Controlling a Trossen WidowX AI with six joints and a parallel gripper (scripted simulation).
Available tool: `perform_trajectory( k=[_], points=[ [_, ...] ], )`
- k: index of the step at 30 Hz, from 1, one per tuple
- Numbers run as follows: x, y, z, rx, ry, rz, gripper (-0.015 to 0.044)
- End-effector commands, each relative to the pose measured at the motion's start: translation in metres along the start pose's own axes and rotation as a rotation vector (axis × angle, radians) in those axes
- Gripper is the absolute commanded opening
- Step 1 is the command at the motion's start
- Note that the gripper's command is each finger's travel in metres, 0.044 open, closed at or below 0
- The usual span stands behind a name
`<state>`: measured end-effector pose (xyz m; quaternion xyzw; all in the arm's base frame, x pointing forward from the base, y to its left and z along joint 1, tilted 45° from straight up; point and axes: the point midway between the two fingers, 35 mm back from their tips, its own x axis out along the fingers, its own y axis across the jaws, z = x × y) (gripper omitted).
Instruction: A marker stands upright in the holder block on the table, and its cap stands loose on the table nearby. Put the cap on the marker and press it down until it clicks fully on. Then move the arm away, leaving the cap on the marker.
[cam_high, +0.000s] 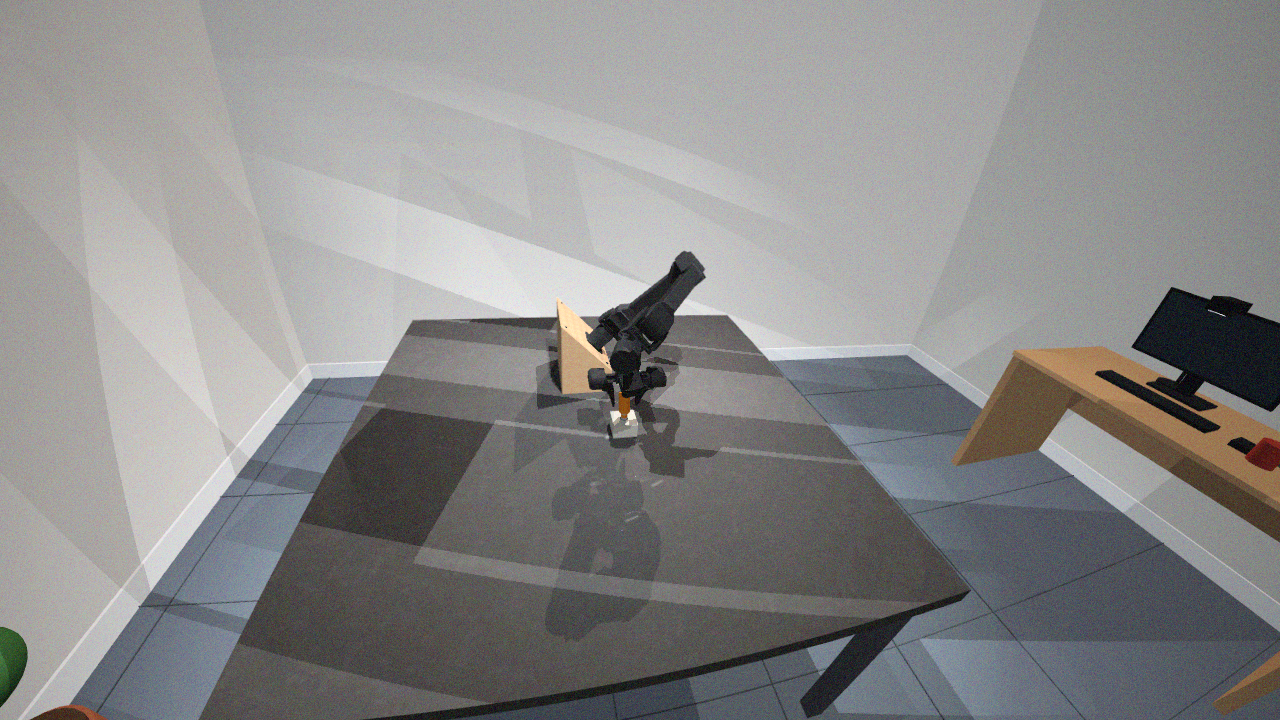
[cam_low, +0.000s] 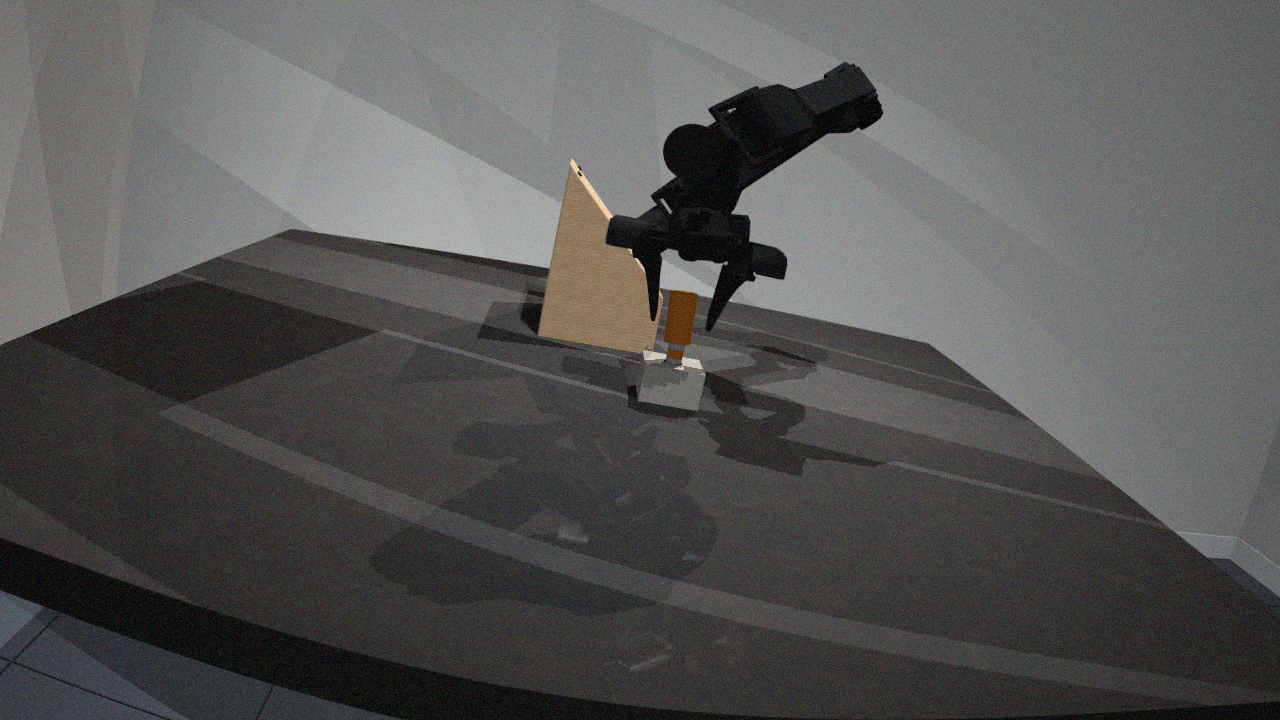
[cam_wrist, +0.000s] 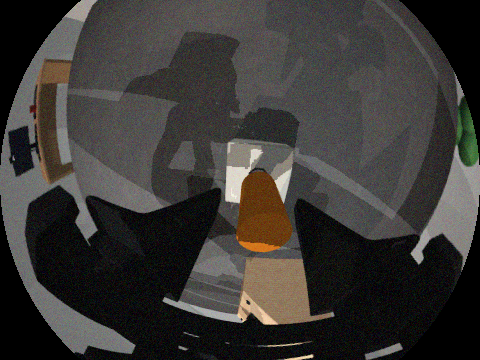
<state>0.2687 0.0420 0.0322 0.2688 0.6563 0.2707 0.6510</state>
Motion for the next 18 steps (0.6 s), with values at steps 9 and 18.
perform_trajectory(
  k=[9, 18],
  points=[
    [-0.037, -0.002, 0.003, 0.001, -0.001, -0.006, 0.044],
    [-0.075, -0.001, 0.0, 0.001, 0.001, -0.003, 0.044]
  ],
)
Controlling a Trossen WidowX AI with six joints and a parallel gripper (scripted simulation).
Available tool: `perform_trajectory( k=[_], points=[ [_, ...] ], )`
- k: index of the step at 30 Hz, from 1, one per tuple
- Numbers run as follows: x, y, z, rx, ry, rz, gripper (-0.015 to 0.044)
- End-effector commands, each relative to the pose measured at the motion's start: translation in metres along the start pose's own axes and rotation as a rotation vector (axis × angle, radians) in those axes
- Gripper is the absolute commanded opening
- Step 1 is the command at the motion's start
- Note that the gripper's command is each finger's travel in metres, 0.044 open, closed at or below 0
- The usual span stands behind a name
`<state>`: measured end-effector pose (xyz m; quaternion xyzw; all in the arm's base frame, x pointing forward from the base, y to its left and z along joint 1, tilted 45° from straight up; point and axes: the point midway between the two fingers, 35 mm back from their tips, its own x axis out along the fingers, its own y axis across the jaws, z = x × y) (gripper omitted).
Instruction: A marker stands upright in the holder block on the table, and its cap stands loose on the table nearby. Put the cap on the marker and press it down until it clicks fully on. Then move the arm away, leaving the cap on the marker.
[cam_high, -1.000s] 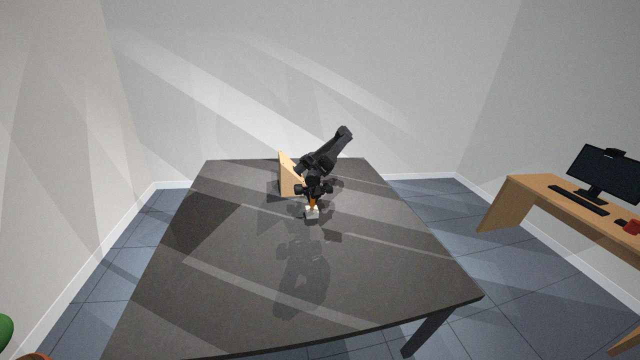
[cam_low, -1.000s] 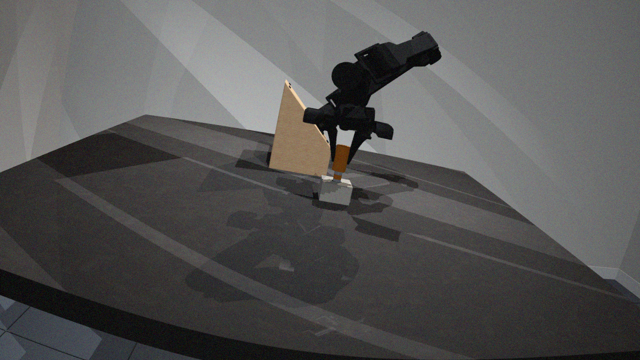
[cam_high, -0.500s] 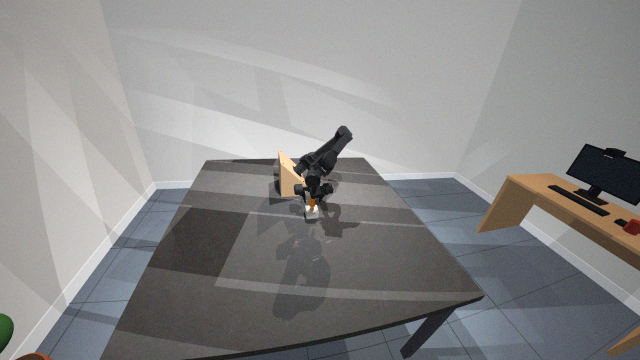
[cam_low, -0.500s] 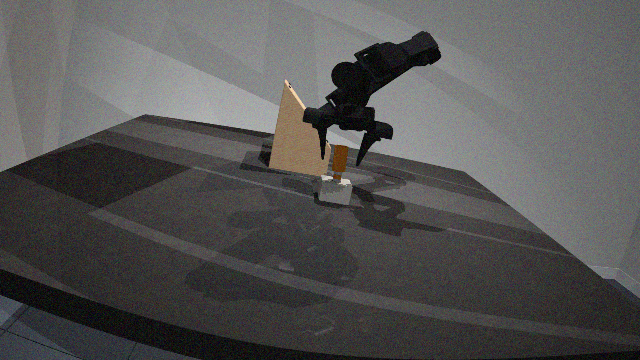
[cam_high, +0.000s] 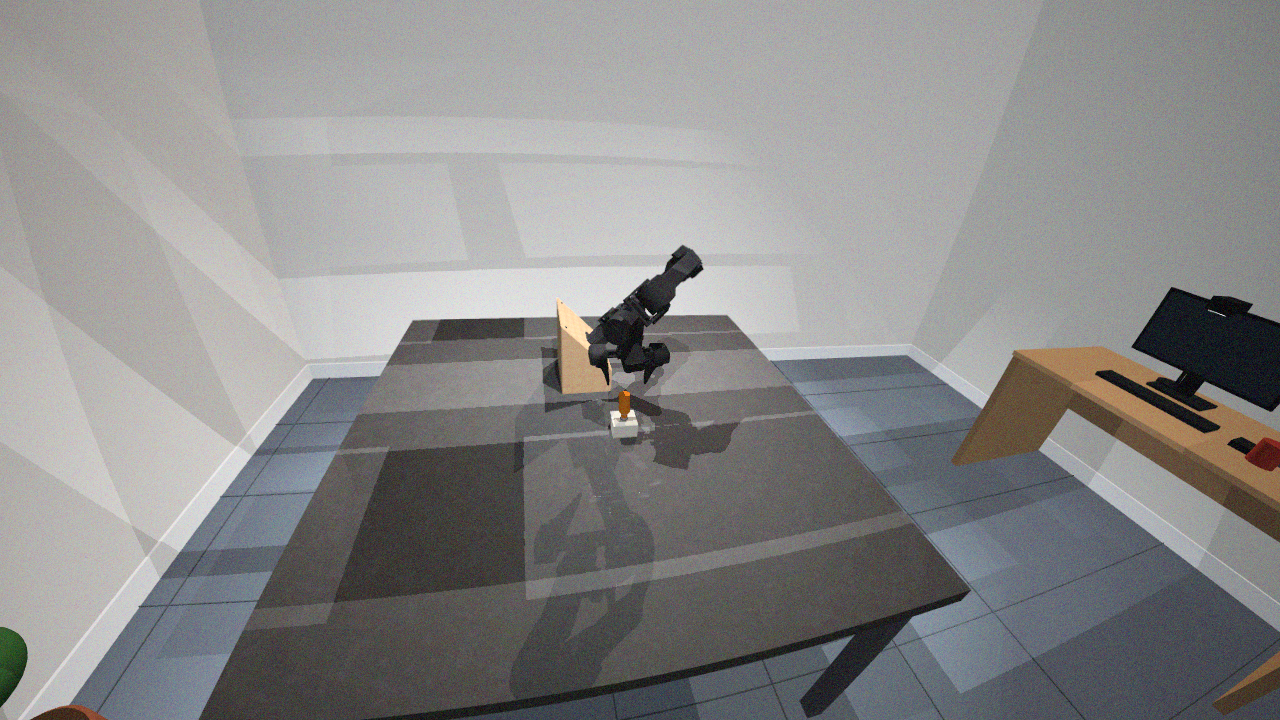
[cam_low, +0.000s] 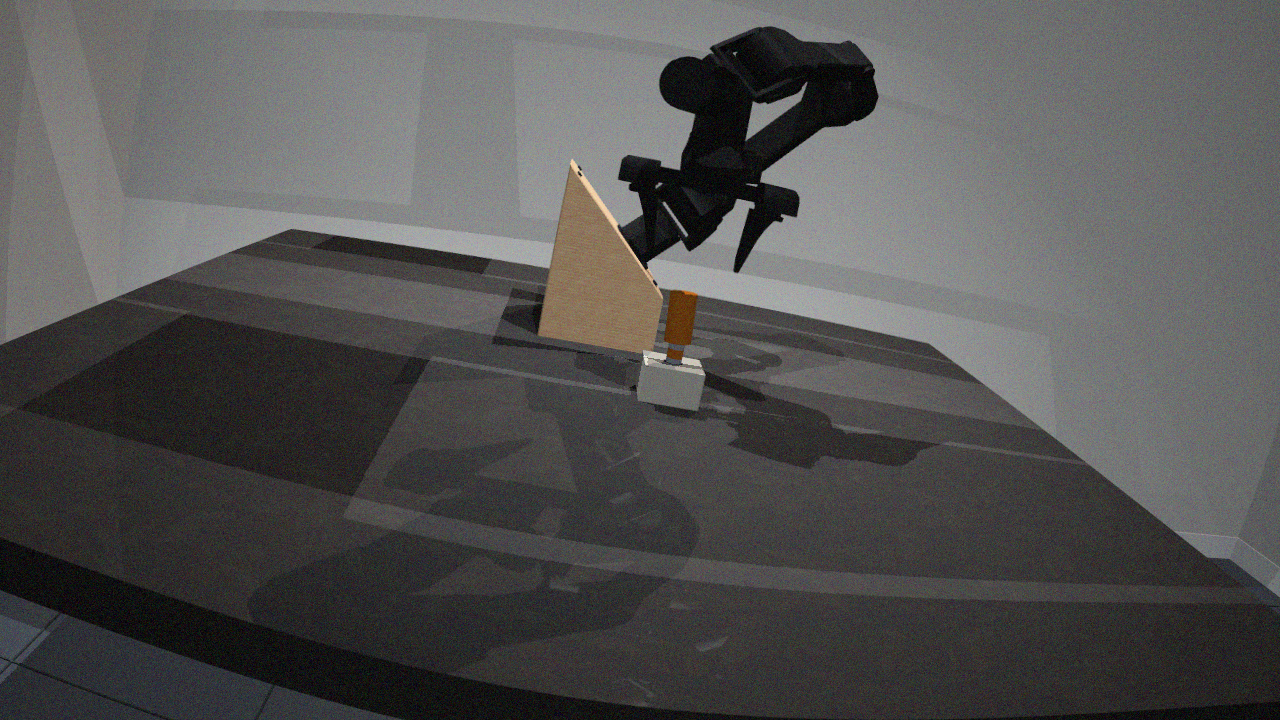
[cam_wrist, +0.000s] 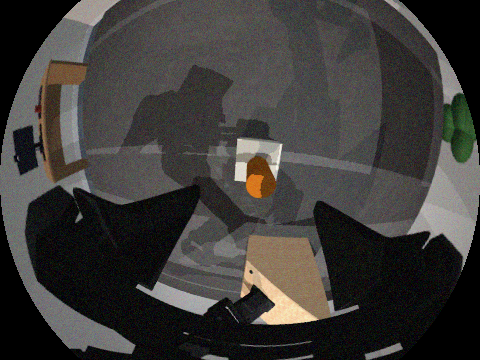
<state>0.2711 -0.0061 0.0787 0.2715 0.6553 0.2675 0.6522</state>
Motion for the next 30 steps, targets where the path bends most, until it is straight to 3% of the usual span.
perform_trajectory(
  k=[1, 18, 30],
  points=[
    [-0.0081, 0.0004, -0.0019, -0.005, 0.007, -0.003, 0.044],
    [0.0017, -0.0026, -0.0025, -0.017, 0.005, 0.001, 0.0],
    [0.0017, -0.0026, -0.0025, -0.017, 0.005, 0.001, 0.0]
  ],
)
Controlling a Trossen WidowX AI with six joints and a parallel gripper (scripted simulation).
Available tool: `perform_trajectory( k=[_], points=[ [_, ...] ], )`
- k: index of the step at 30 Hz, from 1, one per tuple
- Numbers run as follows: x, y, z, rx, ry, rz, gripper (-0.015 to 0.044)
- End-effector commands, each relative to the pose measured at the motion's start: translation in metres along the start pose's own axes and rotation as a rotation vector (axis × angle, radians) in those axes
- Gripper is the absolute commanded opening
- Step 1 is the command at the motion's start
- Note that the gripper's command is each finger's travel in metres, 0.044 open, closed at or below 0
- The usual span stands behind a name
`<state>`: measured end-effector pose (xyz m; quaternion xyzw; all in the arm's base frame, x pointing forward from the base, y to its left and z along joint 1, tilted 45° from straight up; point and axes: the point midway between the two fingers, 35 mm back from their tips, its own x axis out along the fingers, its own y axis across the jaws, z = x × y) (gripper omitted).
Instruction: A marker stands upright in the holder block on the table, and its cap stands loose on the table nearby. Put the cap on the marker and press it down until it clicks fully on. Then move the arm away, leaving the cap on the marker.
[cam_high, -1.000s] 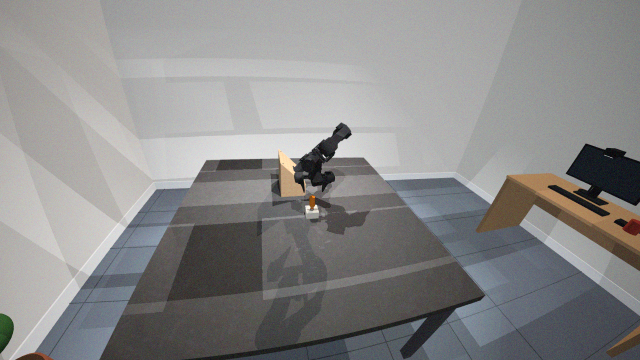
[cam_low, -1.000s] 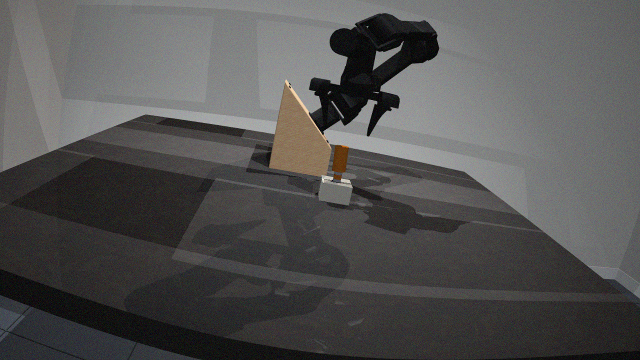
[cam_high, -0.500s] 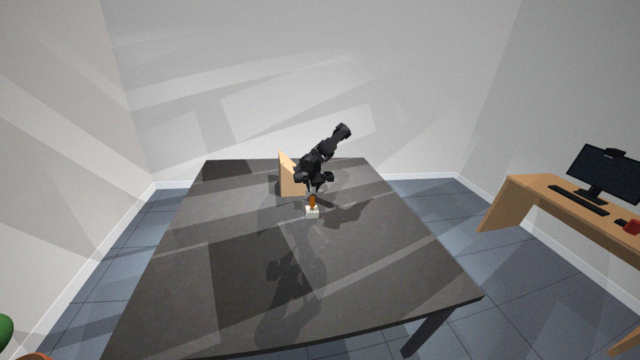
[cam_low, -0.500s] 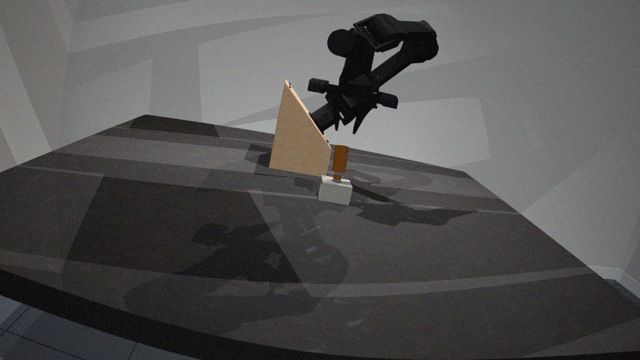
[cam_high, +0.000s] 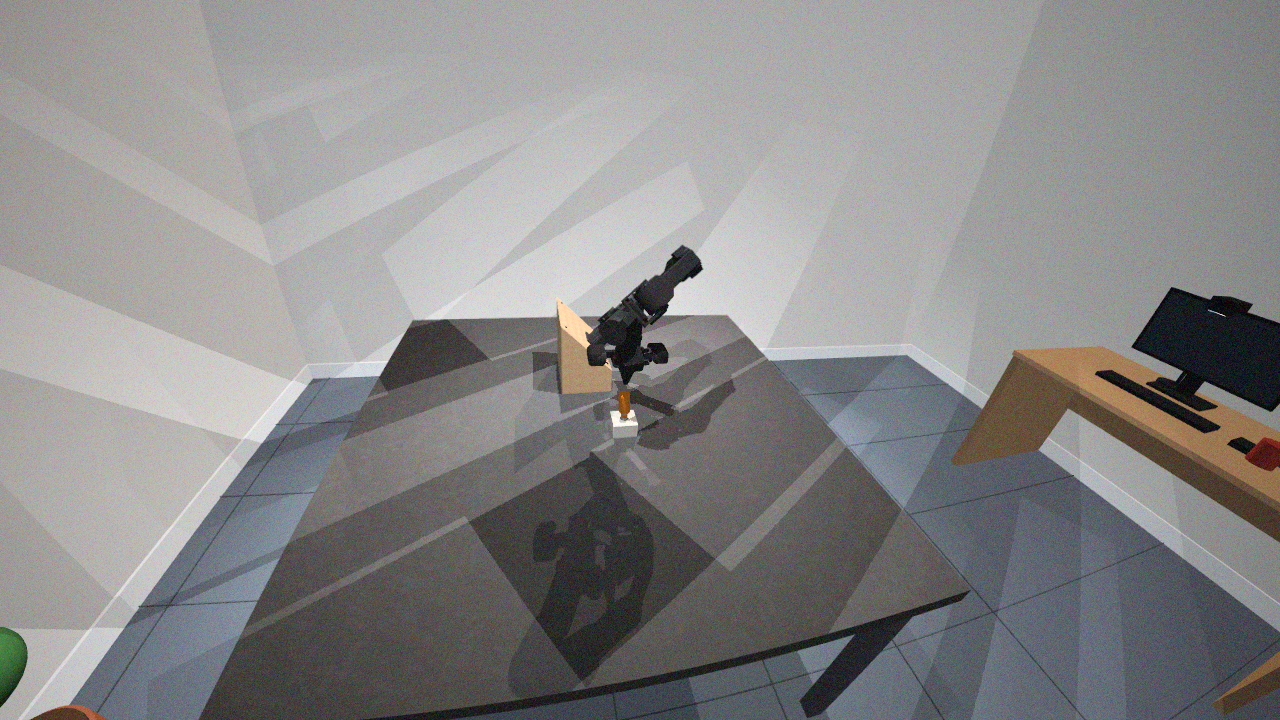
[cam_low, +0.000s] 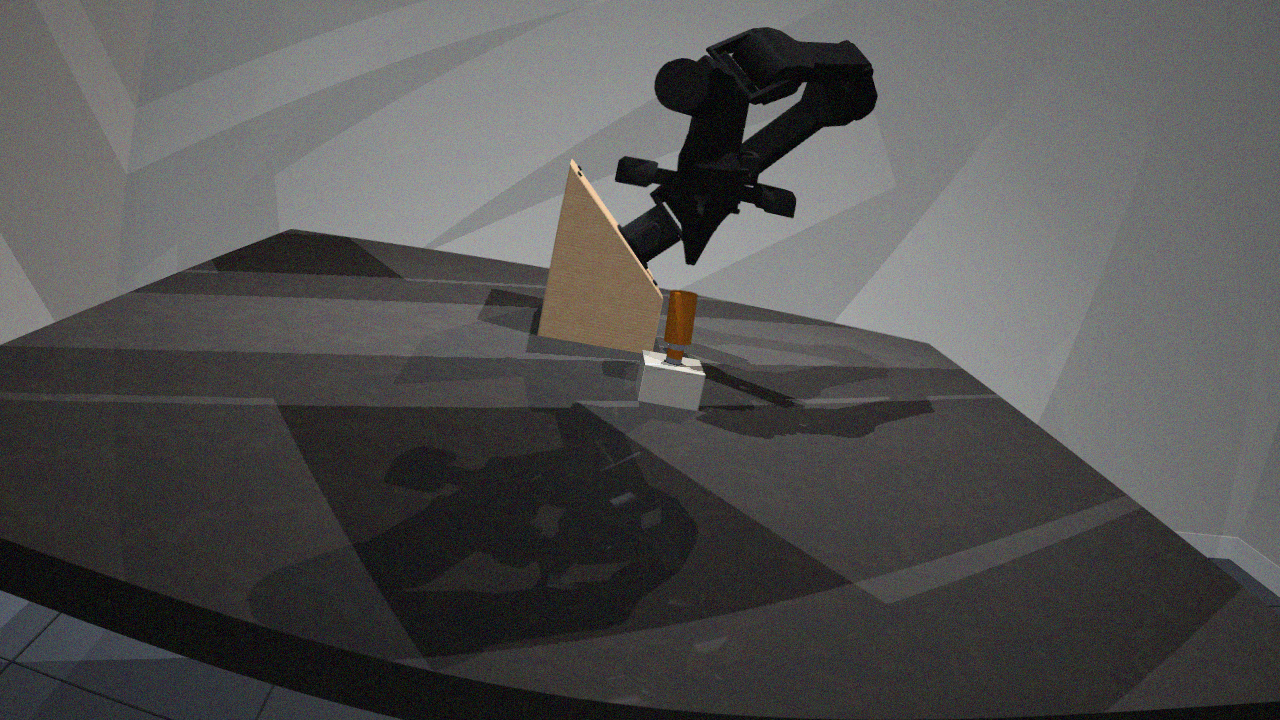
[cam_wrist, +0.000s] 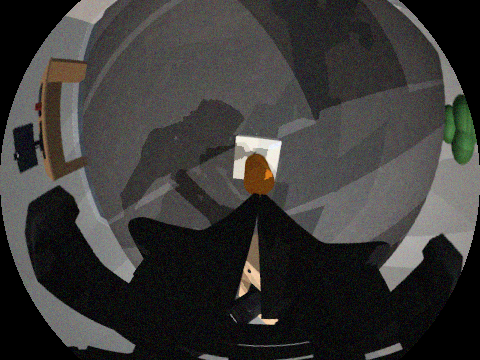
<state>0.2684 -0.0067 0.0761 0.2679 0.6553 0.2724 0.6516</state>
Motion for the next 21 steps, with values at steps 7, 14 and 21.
perform_trajectory(
  k=[7, 14, 21],
  points=[
    [0.007, 0.0, 0.0, -0.007, -0.001, -0.001, 0.0],
    [0.017, 0.0, 0.0, -0.007, -0.001, 0.0, 0.0],
    [0.027, 0.0, 0.0, -0.007, -0.001, 0.0, 0.0]
  ],
)
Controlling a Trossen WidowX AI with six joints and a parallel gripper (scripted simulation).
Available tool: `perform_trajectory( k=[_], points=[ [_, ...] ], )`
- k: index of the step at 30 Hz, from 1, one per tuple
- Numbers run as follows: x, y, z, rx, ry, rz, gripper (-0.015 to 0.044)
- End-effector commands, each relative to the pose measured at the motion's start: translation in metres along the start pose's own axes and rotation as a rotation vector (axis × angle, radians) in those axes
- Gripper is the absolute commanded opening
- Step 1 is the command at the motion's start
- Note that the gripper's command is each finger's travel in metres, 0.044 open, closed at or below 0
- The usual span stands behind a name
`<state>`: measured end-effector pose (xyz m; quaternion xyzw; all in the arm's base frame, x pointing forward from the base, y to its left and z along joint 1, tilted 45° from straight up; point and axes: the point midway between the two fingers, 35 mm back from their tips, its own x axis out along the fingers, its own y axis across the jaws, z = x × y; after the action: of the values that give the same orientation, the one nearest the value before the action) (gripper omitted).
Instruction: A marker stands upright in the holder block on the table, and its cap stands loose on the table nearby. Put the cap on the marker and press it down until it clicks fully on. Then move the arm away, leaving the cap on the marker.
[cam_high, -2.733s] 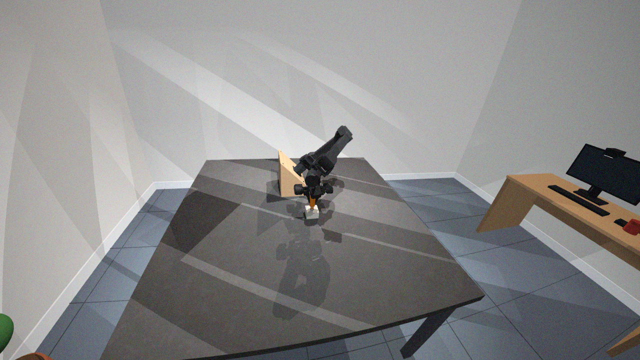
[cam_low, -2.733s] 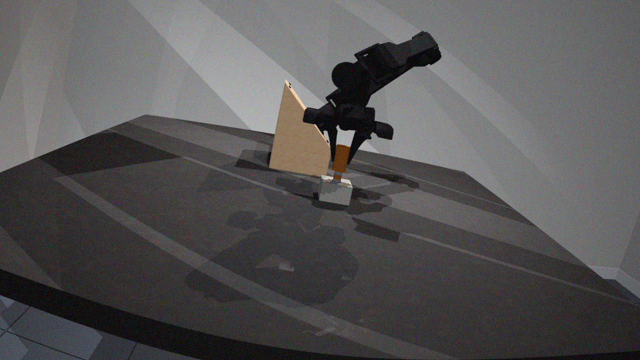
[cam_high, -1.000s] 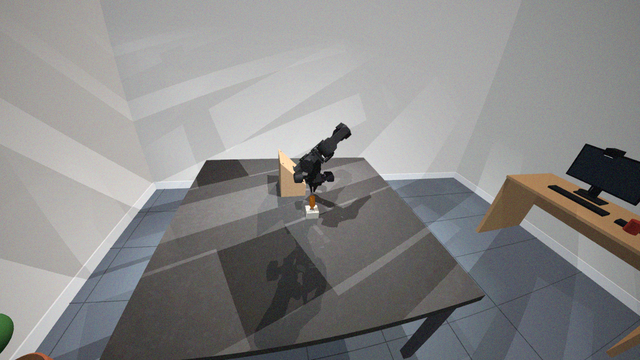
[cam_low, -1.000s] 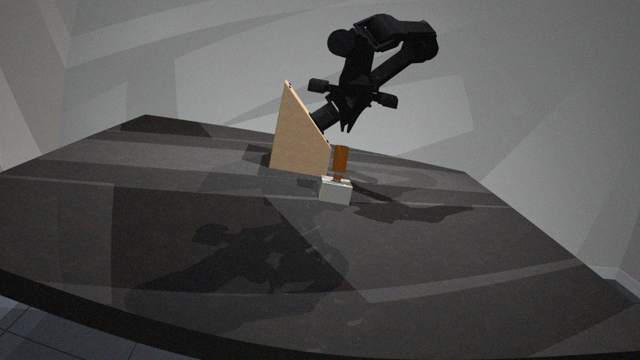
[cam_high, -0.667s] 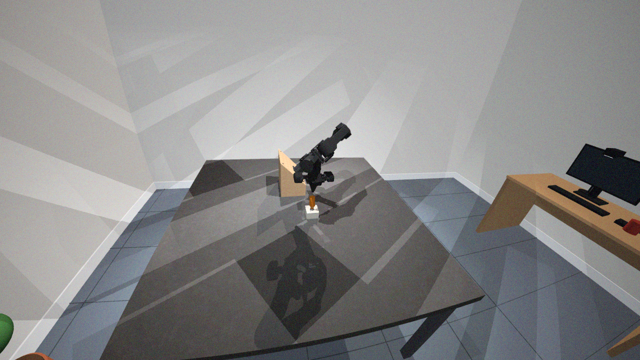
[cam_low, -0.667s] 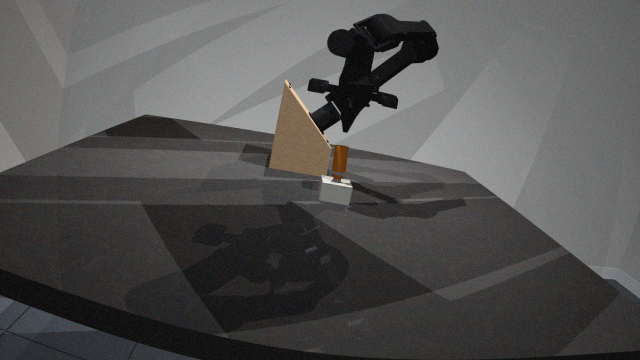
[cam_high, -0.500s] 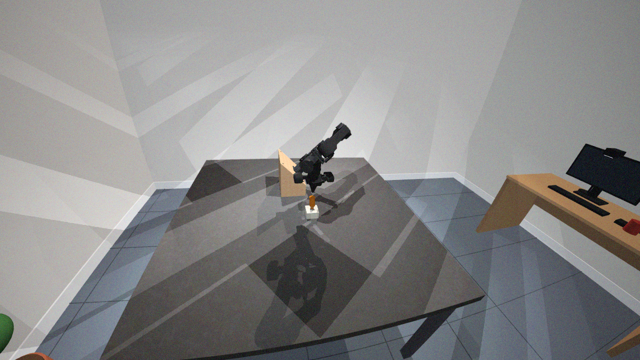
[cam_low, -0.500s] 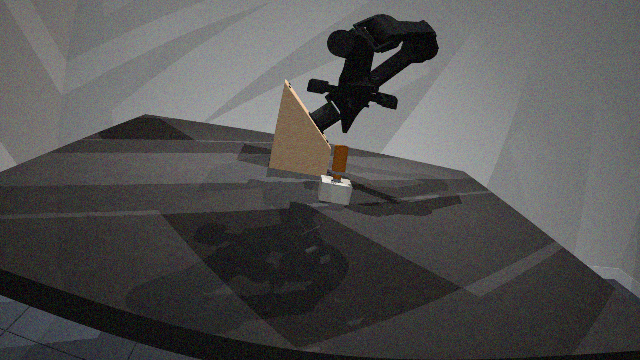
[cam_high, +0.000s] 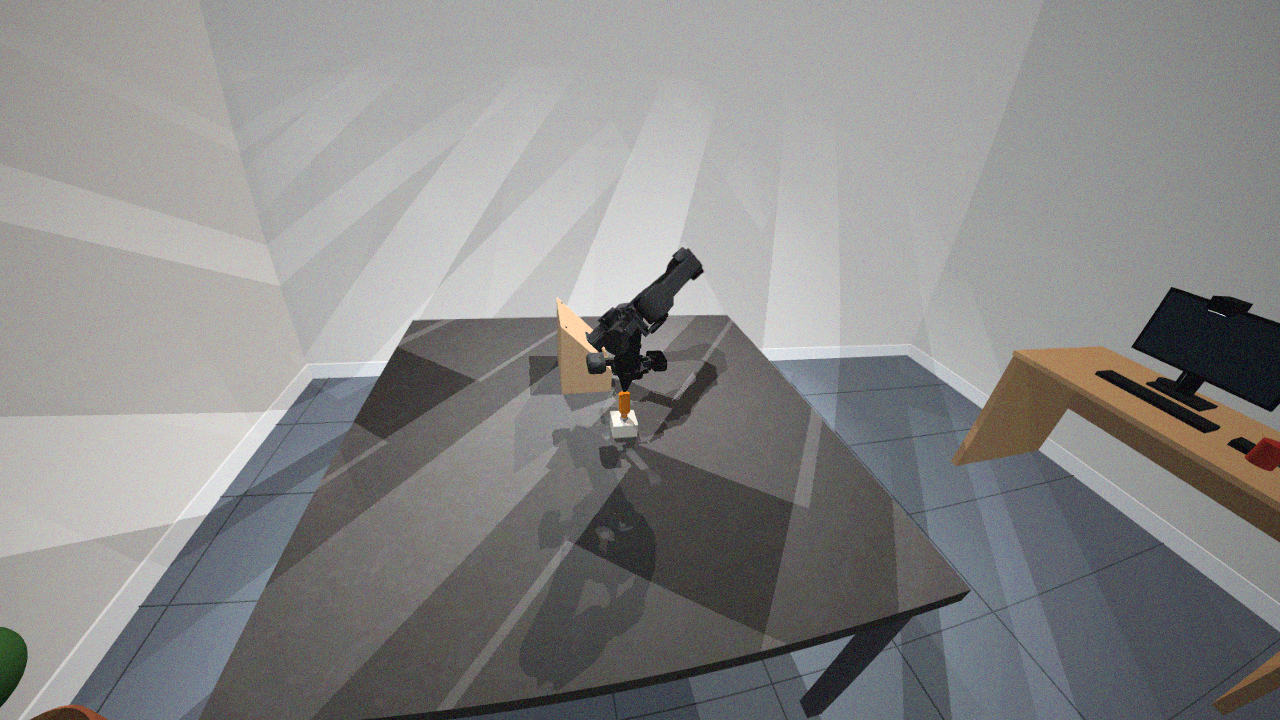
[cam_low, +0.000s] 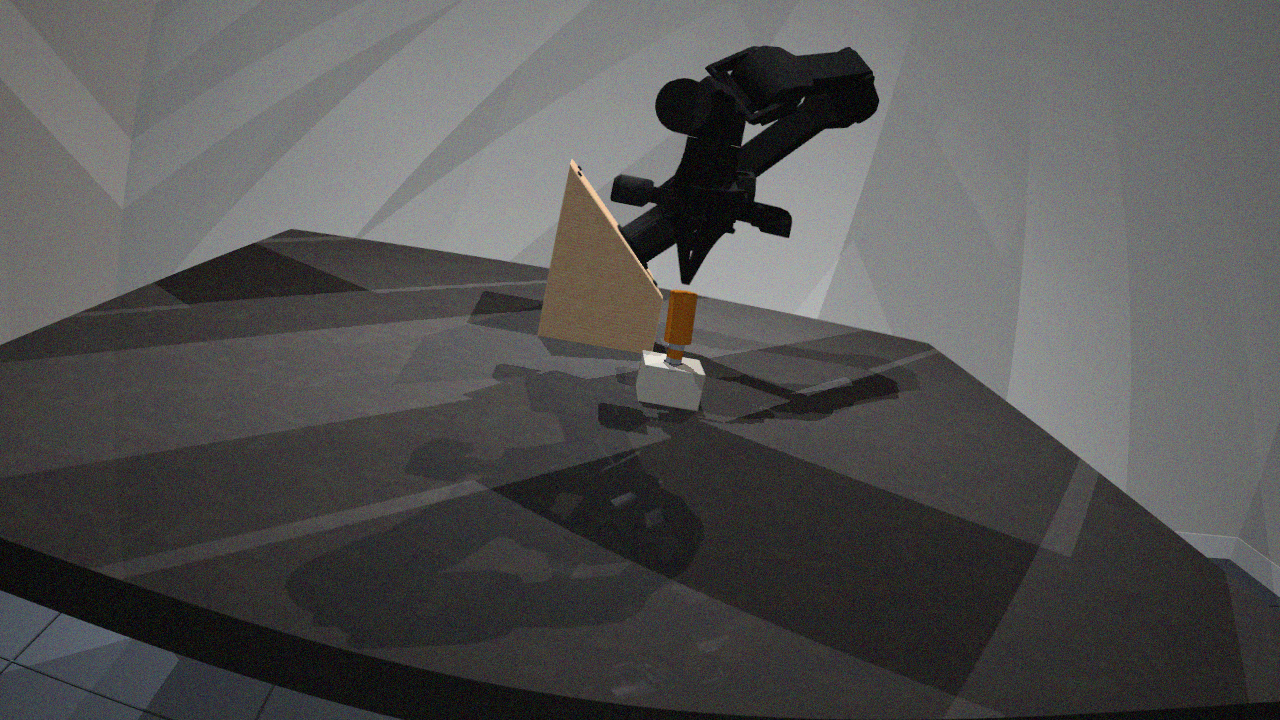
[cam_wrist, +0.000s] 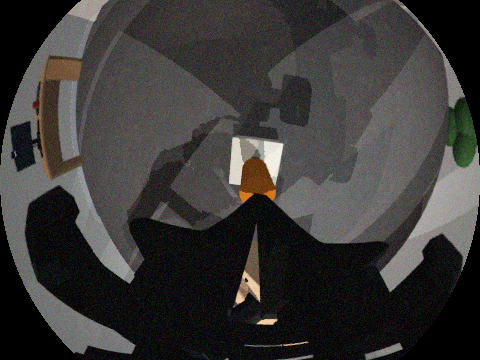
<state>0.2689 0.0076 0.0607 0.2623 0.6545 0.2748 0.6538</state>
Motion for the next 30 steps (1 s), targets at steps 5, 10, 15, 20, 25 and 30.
perform_trajectory(
  k=[5, 10, 15, 20, 25, 30],
  points=[
    [0.013, 0.001, 0.0, 0.005, -0.002, 0.006, 0.0],
    [0.019, 0.001, 0.0, 0.005, -0.002, 0.006, 0.0],
    [0.013, 0.0, 0.001, -0.001, -0.004, 0.0, 0.0],
    [-0.024, -0.002, 0.004, 0.001, -0.004, -0.006, 0.0],
    [-0.076, -0.001, 0.0, 0.002, -0.001, -0.003, 0.0],
    [-0.076, -0.001, 0.0, 0.002, -0.001, -0.003, 0.0]
  ],
)
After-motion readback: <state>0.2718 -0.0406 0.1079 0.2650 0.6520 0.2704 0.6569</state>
